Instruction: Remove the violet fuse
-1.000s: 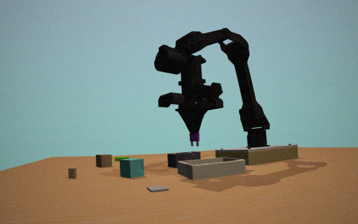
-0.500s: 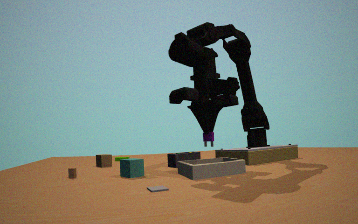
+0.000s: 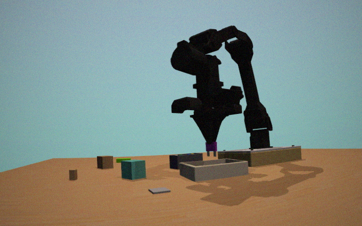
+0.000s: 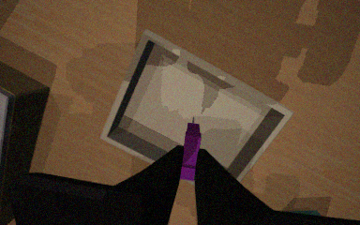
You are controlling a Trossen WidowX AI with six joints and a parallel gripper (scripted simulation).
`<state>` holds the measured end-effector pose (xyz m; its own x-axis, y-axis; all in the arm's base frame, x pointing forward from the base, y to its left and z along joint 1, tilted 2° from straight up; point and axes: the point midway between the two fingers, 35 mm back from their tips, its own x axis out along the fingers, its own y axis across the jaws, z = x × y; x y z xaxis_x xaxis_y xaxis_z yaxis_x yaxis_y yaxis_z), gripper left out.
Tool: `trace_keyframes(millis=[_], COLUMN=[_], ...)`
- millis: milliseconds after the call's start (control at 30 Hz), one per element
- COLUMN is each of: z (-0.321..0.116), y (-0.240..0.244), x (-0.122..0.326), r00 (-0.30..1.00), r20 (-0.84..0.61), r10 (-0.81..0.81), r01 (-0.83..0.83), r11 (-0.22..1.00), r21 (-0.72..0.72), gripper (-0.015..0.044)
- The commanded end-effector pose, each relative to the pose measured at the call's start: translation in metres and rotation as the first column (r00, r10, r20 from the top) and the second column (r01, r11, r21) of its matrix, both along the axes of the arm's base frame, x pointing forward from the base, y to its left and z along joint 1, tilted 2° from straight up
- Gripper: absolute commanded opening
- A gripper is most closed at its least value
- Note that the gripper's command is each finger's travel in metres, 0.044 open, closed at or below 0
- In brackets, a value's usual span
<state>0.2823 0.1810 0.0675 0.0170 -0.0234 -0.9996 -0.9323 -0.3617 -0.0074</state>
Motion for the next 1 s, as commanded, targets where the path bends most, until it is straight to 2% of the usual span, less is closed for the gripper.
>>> trace_keyframes(millis=[0, 300, 700, 833, 967], z=[-0.007, -0.019, -0.015, 0.018, 0.021], y=[0.000, 0.000, -0.001, 0.000, 0.000], x=[0.000, 0.000, 0.000, -0.001, -0.001], r00=[1.000, 1.000, 1.000, 1.000, 1.000], r20=[0.000, 0.000, -0.001, 0.000, 0.000], r10=[-0.006, -0.006, -0.001, -0.006, -0.006], r01=[0.006, 0.006, 0.001, 0.006, 0.006], r11=[1.000, 1.000, 1.000, 1.000, 1.000], r21=[0.003, 0.003, -0.001, 0.003, 0.003], gripper=[0.0000, 0.0000, 0.0315, 0.0330, 0.0330])
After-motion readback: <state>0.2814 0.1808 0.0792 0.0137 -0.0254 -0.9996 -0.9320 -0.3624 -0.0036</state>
